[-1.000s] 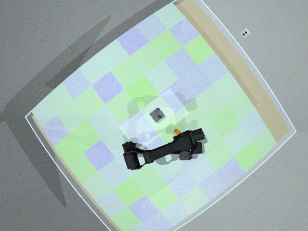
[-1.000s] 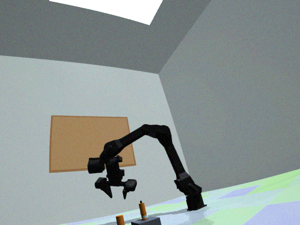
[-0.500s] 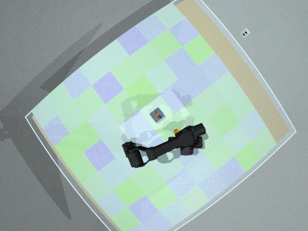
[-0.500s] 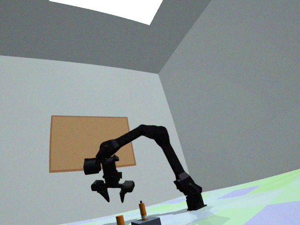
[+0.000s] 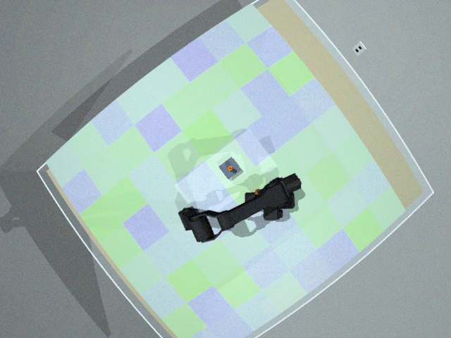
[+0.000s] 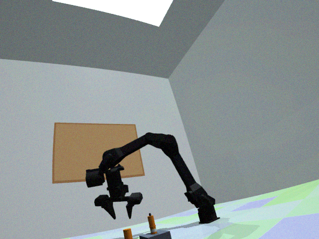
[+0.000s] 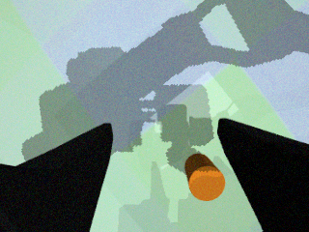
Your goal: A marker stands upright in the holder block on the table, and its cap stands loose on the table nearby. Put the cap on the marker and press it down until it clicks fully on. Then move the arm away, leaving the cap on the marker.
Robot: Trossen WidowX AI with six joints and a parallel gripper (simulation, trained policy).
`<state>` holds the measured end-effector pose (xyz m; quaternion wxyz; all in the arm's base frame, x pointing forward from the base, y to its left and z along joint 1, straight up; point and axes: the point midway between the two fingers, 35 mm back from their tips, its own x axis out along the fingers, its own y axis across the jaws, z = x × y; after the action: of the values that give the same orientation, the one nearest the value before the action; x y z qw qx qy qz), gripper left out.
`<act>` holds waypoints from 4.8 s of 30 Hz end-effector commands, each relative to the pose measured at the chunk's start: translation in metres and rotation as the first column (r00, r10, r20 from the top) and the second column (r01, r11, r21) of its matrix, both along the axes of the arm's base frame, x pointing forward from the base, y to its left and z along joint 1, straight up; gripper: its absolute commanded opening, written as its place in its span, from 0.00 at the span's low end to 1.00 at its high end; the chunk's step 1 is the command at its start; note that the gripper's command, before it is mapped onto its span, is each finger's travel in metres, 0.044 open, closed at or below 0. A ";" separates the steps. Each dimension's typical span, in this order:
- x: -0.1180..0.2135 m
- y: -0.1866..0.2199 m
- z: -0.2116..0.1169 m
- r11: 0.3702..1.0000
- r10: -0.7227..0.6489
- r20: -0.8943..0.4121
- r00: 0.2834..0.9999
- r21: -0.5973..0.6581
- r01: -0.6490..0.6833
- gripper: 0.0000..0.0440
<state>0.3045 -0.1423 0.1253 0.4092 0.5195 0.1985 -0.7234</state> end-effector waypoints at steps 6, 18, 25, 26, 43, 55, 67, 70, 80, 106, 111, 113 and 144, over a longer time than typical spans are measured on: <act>0.004 0.015 -0.009 0.996 -0.001 -0.017 1.000 0.085 0.002 0.69; 0.007 0.033 -0.020 0.975 -0.002 -0.030 1.000 0.222 0.008 0.66; 0.006 0.040 -0.026 0.953 -0.007 -0.037 0.999 0.303 0.018 0.64; 0.006 0.041 -0.027 0.949 -0.008 -0.038 0.999 0.314 0.019 0.64; -0.001 0.048 -0.058 0.889 0.001 -0.073 0.997 0.456 0.032 0.57; -0.004 0.047 -0.060 0.894 0.032 -0.060 0.998 0.448 -0.001 0.18; 0.015 0.060 -0.020 0.912 0.079 0.046 0.996 0.399 -0.090 0.18; 0.018 0.069 -0.010 0.912 0.089 0.061 0.994 0.396 -0.106 0.18; 0.017 0.113 0.021 0.903 0.122 0.082 0.989 0.404 -0.145 0.16; -0.028 0.197 0.051 0.881 0.213 0.032 0.977 0.425 -0.206 0.04; -0.032 0.201 0.046 0.882 0.216 0.023 0.976 0.424 -0.205 0.02; -0.032 0.202 0.044 0.883 0.216 0.020 0.976 0.424 -0.204 0.01; -0.037 0.205 -0.009 0.876 0.230 -0.020 0.973 0.440 -0.198 0.00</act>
<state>0.2718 0.0609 0.1248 0.3601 0.5559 0.4146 -0.6240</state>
